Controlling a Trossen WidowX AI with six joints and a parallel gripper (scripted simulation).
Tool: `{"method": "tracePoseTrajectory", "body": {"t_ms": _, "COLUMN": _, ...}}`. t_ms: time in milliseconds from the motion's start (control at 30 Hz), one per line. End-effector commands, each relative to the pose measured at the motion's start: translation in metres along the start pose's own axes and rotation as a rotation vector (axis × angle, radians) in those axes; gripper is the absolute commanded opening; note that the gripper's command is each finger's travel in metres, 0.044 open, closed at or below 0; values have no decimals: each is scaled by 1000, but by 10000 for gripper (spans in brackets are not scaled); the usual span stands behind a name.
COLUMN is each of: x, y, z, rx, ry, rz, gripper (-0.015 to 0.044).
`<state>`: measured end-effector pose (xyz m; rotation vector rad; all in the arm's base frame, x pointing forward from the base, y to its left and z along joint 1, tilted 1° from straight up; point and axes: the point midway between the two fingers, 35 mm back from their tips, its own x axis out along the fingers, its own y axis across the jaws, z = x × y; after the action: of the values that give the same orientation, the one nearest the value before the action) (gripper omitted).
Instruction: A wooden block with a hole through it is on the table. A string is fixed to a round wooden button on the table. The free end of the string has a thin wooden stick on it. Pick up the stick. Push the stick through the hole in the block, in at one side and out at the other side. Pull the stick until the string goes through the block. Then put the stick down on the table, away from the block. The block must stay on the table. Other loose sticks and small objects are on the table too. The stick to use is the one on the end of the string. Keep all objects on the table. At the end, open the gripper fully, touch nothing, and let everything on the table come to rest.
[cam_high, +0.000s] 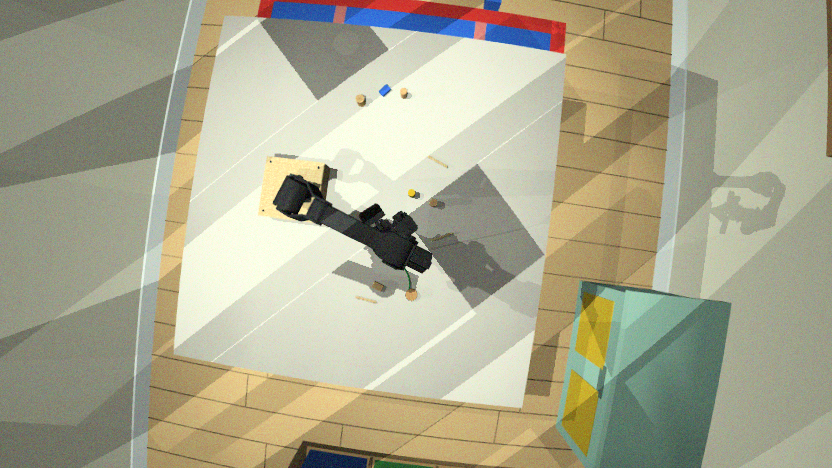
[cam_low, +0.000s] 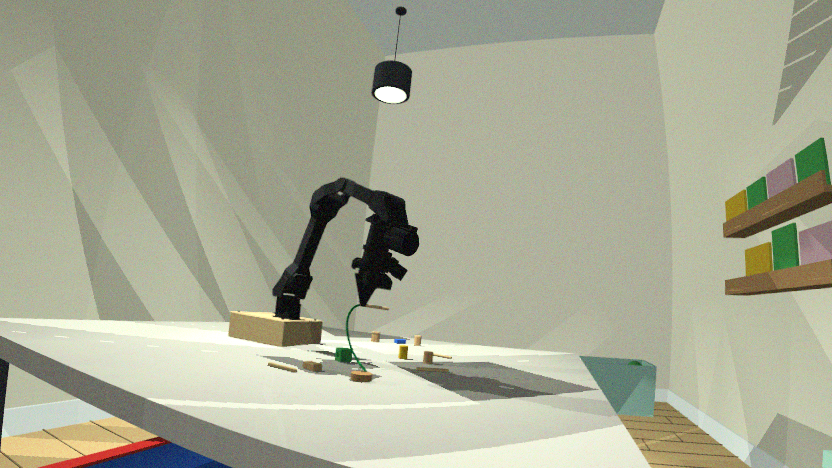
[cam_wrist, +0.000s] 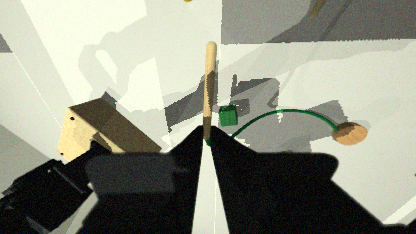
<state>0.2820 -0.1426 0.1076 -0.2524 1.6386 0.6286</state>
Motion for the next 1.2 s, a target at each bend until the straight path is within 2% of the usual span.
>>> {"method": "tracePoseTrajectory", "body": {"t_ms": 0, "x": 0, "y": 0, "z": 0, "rx": 128, "ry": 6, "rz": 0, "gripper": 0}}
{"method": "tracePoseTrajectory", "body": {"t_ms": 1167, "x": -1, "y": 2, "z": 5, "rx": 1319, "ry": 25, "rz": -34, "gripper": 0}}
